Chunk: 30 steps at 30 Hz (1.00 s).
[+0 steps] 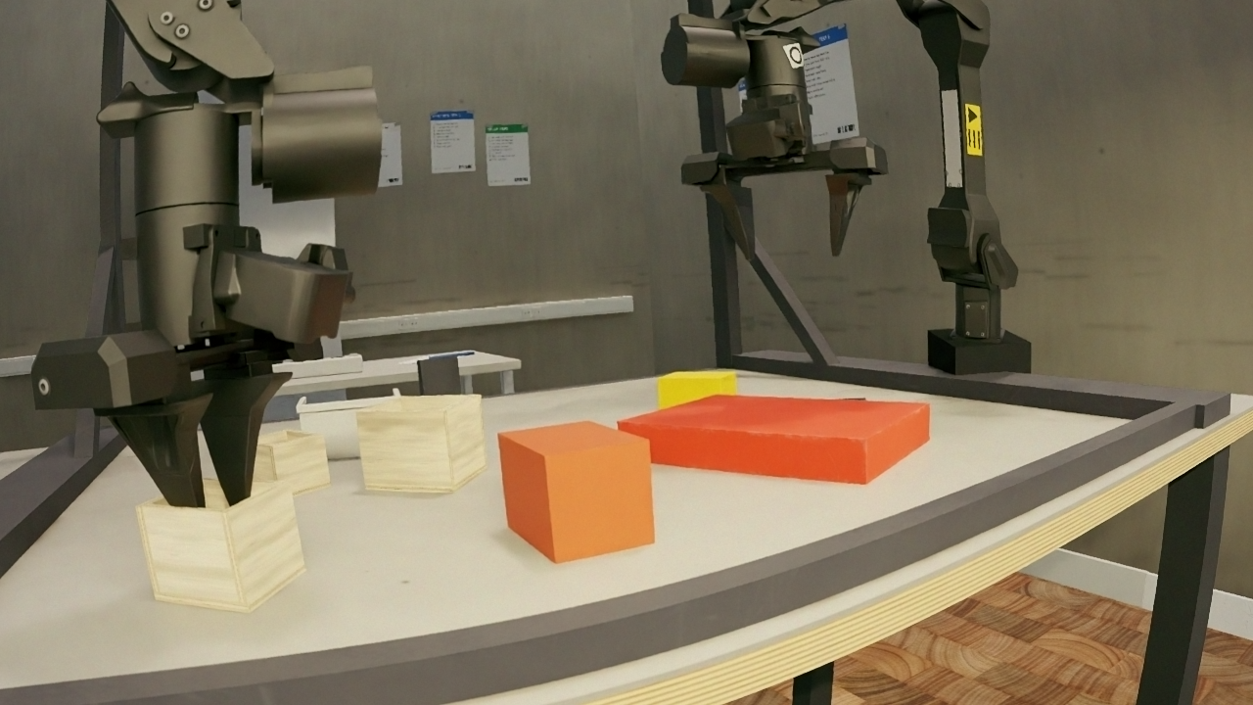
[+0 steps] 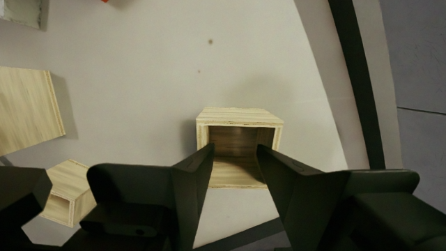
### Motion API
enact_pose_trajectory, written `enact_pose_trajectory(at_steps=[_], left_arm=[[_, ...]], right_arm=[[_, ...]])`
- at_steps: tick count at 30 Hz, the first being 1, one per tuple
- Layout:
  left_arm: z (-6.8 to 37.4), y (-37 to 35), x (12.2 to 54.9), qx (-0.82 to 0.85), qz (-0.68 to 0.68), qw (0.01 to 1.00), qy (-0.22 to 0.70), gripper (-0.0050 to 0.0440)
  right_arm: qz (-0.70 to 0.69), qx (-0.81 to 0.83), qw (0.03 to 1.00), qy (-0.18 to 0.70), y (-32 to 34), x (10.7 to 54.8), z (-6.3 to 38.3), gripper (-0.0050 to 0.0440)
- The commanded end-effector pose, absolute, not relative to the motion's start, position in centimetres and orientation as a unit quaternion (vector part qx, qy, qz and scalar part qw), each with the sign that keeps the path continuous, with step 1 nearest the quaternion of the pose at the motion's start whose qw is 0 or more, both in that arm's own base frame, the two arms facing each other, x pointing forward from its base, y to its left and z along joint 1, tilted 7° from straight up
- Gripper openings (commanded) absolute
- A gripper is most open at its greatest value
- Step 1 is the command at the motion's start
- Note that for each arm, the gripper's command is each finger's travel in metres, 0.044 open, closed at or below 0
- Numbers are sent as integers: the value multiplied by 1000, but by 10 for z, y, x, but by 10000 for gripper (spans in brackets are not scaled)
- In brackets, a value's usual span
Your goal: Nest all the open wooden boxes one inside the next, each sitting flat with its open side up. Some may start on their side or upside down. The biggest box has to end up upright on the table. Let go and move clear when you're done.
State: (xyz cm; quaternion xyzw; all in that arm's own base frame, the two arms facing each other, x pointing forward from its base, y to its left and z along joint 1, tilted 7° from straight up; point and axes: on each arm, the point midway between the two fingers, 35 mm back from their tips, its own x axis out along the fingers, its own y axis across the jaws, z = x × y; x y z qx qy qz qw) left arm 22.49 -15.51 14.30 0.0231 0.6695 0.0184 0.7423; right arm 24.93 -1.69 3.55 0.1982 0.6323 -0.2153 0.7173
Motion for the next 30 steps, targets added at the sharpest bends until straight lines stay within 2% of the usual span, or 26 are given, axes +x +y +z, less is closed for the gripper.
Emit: enact_pose_trajectory(at_steps=[1, 12, 20, 26, 30], left_arm=[[149, -156, 225, 16, 15, 748, 664, 400], [149, -156, 225, 16, 15, 748, 664, 400], [149, -156, 225, 16, 15, 748, 664, 400], [149, -156, 225, 16, 15, 748, 664, 400], [149, -156, 225, 16, 15, 748, 664, 400]], right_arm=[[-213, 199, 721, 628, -17, 252, 38, 263], [-213, 199, 721, 628, -17, 252, 38, 263], [-212, 202, 727, 621, -15, 255, 63, 263], [-212, 202, 727, 621, -13, 248, 99, 263], [-212, 202, 727, 621, -13, 247, 103, 263]])
